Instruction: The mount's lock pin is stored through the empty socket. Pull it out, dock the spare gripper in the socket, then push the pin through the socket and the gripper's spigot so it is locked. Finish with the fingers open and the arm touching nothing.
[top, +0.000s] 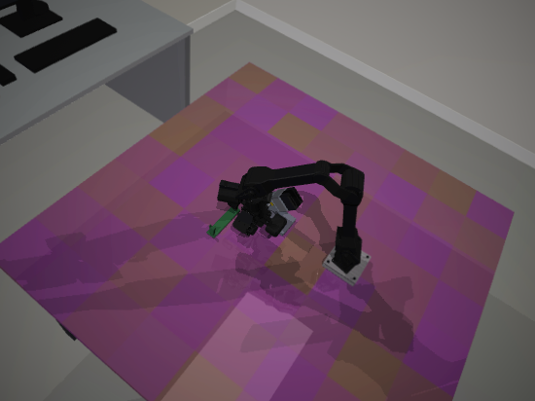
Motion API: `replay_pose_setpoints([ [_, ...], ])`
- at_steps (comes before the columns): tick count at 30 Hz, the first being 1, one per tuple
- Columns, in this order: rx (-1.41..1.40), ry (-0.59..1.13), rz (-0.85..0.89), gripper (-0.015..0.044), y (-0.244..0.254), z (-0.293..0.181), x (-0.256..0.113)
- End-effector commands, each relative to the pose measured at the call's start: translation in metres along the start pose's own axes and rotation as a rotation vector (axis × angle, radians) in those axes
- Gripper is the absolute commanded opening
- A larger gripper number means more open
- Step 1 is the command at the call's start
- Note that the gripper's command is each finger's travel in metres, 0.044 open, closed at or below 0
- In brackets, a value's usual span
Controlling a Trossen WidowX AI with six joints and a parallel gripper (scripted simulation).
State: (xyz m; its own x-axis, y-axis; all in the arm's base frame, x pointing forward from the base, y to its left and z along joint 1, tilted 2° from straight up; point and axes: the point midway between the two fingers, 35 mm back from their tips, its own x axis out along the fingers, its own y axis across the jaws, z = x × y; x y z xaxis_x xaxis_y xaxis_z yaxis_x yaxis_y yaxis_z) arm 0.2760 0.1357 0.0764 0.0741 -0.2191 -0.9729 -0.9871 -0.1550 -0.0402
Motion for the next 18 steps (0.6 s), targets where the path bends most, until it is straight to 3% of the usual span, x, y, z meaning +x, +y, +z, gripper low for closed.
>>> replay_pose_setpoints([
  [1,-0.001,-0.001,-0.001,0.0000,0.000,-0.003,0.001],
  [18,-0.002,-0.001,0.003,0.0000,0.000,-0.013,0.003],
])
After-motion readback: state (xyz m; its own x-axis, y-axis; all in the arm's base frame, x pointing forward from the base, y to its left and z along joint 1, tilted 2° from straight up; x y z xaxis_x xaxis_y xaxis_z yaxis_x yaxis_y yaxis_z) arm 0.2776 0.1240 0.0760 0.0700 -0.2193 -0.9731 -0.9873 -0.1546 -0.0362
